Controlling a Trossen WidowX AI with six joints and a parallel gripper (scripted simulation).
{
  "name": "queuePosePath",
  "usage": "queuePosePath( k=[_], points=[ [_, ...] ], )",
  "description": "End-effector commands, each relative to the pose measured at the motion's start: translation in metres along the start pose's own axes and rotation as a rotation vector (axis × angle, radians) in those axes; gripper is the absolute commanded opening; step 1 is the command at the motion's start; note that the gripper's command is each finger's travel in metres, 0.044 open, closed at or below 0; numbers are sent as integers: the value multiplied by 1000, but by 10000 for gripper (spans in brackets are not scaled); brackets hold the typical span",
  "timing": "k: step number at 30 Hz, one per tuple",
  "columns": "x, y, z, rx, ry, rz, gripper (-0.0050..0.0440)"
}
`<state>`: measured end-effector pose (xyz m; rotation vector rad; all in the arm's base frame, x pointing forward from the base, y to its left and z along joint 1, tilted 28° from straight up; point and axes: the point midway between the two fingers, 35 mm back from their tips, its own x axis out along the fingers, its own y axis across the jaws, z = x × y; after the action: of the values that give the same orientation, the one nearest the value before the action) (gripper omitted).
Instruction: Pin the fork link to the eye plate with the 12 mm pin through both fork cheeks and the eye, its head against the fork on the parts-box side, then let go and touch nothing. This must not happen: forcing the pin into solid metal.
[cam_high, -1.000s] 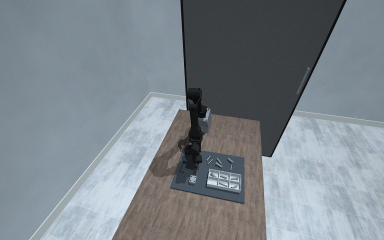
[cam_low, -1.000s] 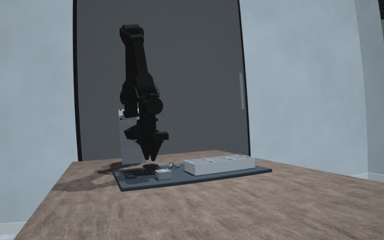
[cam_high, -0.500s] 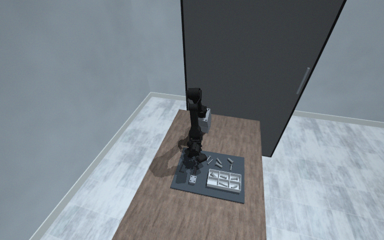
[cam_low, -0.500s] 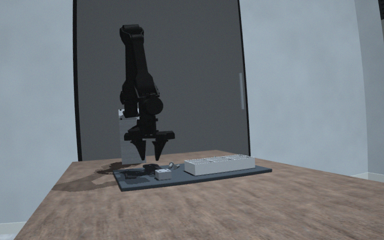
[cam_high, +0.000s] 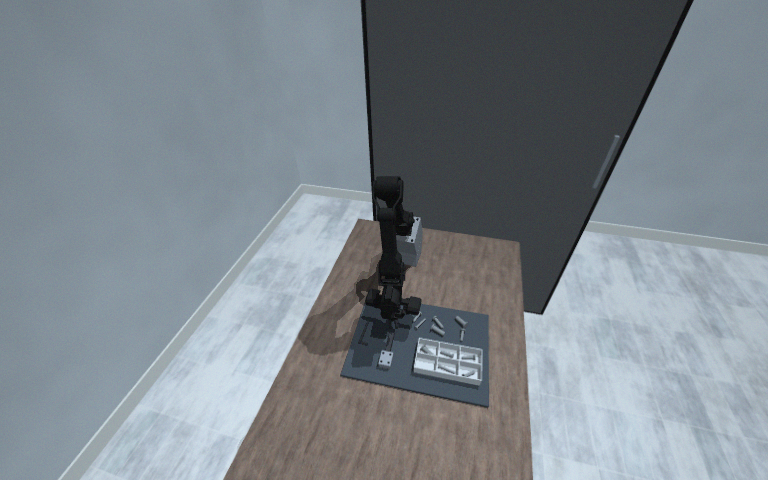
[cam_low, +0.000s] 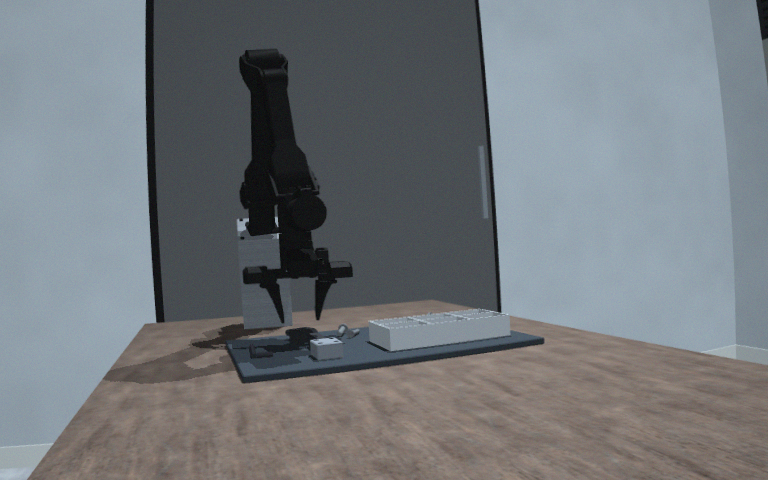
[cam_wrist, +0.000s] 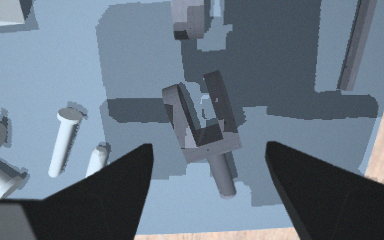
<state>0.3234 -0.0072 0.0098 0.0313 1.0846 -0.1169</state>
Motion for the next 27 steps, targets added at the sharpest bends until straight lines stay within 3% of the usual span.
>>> queuePosePath(
  k=[1, 3, 10, 16, 27],
  points=[
    [1, 1, 0, -225, 0, 4, 290],
    [1, 1, 0, -303, 0, 4, 290],
    [0, 0, 0, -306, 0, 4, 290],
    [16, -1, 1, -306, 0, 4, 290],
    [16, -1, 1, -306, 0, 4, 290]
  ],
)
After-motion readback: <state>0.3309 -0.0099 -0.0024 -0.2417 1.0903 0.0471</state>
